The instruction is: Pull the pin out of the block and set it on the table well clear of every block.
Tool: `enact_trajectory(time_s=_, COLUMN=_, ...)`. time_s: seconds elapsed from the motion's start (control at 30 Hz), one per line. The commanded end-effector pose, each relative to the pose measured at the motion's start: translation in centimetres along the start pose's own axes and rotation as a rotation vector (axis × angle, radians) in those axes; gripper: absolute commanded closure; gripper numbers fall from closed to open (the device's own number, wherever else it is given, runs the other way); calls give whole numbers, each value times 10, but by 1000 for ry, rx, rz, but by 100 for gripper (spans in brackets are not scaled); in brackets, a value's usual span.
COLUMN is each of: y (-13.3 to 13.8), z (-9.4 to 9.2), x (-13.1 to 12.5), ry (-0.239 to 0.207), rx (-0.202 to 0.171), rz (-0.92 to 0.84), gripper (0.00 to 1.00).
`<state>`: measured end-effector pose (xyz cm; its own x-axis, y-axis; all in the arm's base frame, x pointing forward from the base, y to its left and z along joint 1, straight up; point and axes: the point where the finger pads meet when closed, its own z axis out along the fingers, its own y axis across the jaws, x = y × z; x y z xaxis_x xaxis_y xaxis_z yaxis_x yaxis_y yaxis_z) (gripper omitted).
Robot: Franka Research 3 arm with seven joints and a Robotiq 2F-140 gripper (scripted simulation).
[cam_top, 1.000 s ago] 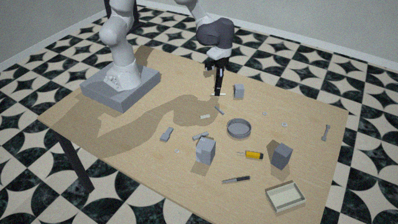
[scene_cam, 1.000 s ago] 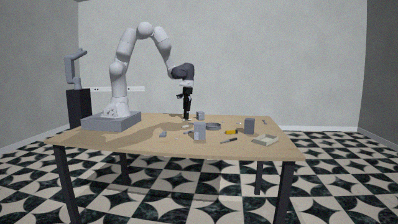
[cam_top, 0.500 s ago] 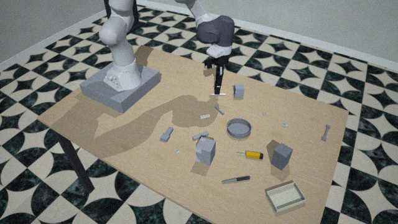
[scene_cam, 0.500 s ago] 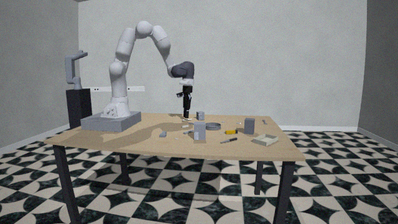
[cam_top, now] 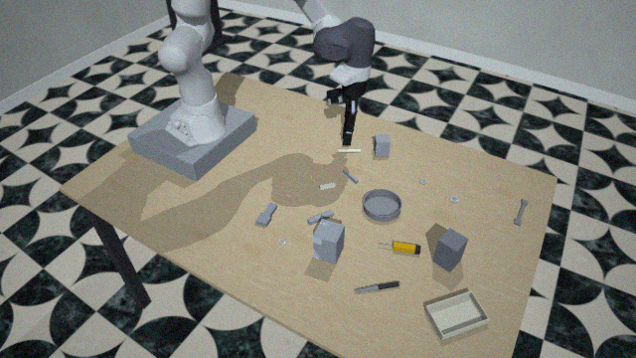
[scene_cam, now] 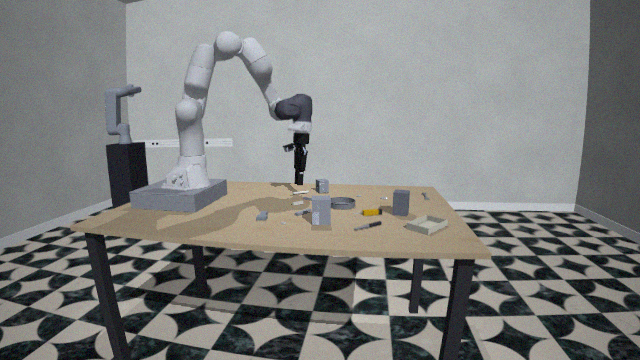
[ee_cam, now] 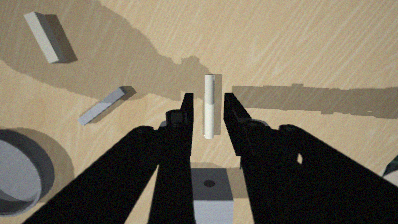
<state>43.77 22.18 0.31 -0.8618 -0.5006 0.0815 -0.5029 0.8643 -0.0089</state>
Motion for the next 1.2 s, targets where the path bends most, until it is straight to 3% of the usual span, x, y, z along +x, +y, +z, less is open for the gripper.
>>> enact_trajectory(time_s=0.0, y=0, z=1, x=4, ry=11, rx=-2, rz=-6, gripper=72)
enact_trajectory(time_s=0.27, y=0, z=-2, x=4, ry=11, rx=-2, rz=-6, gripper=72)
enact_trajectory(time_s=0.57, y=0, z=-27, x=7, ry=12, rx=-4, rz=-5, gripper=72)
enact_trajectory(time_s=1.17, y=1, z=-35, x=6, ry=10, rx=-8, rz=-5, gripper=72)
